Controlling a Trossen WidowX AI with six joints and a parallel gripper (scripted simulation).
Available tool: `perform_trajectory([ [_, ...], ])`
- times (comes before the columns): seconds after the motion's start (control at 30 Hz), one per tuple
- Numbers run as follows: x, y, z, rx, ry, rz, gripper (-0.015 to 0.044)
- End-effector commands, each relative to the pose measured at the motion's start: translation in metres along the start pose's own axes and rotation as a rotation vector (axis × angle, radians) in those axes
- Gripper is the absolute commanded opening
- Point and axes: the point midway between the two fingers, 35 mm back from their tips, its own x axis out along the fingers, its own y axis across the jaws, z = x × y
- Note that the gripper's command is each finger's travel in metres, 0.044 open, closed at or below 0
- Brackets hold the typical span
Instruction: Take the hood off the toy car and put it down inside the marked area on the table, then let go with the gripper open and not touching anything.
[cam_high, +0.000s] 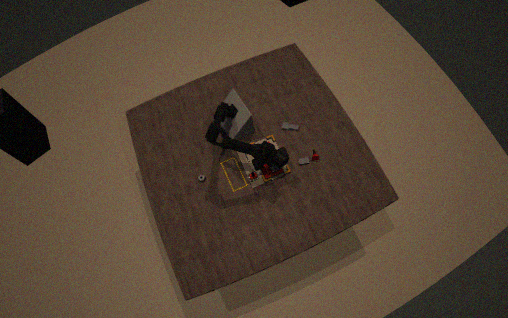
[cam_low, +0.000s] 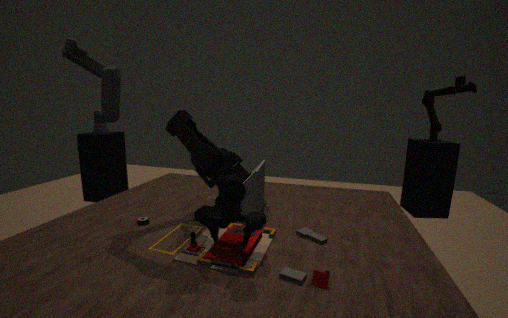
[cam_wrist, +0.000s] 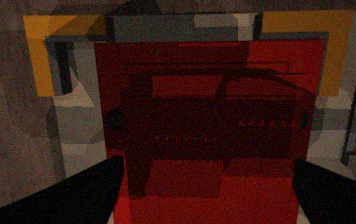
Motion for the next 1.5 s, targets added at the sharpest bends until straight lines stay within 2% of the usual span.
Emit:
perform_trajectory([
  [0.0,0.000,0.000,0.000,0.000,0.000,0.000,0.0328],
  [0.27,0.000,0.000,0.000,0.000,0.000,0.000,0.0275],
  [0.6,-0.005,0.000,0.000,0.000,0.000,0.000,0.0012],
  [0.63,-0.005,0.000,0.000,0.000,0.000,0.000,0.0000],
  [1.47,-0.022,0.000,0.000,-0.001,0.000,0.000,0.0000],
])
